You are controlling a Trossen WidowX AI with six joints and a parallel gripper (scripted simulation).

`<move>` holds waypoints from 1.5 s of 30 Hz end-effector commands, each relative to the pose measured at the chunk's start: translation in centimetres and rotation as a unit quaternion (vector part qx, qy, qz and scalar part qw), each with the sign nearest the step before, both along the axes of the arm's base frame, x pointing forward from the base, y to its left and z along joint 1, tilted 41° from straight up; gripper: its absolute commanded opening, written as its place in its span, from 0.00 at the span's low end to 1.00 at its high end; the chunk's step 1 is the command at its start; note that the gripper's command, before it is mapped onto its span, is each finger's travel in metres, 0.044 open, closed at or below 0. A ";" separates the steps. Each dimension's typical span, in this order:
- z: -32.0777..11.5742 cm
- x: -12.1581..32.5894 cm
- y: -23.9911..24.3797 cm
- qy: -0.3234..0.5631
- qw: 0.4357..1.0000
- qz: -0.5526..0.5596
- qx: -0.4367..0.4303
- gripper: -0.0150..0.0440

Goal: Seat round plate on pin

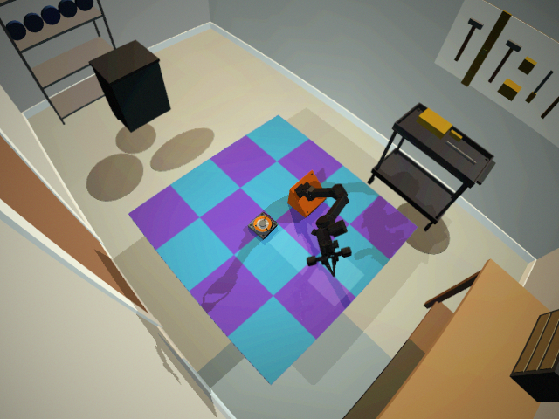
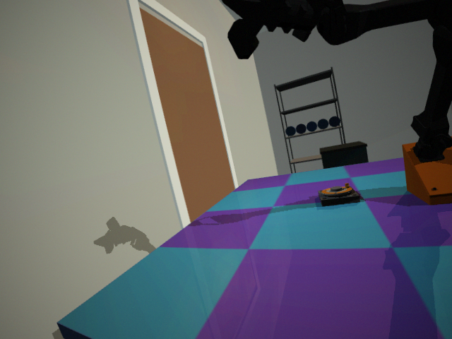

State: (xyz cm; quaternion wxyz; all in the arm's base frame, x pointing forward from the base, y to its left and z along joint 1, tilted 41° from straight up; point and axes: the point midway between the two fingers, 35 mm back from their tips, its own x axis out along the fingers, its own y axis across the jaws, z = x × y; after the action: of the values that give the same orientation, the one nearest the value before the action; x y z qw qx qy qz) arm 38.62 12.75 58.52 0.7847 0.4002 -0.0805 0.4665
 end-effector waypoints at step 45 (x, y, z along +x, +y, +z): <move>-61.7 -8.7 -19.0 0.579 0.694 0.082 -0.420 0.25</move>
State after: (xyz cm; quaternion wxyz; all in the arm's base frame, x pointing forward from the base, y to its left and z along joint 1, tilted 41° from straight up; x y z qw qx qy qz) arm 35.26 -6.58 -0.42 0.7753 0.2118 0.5732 0.1596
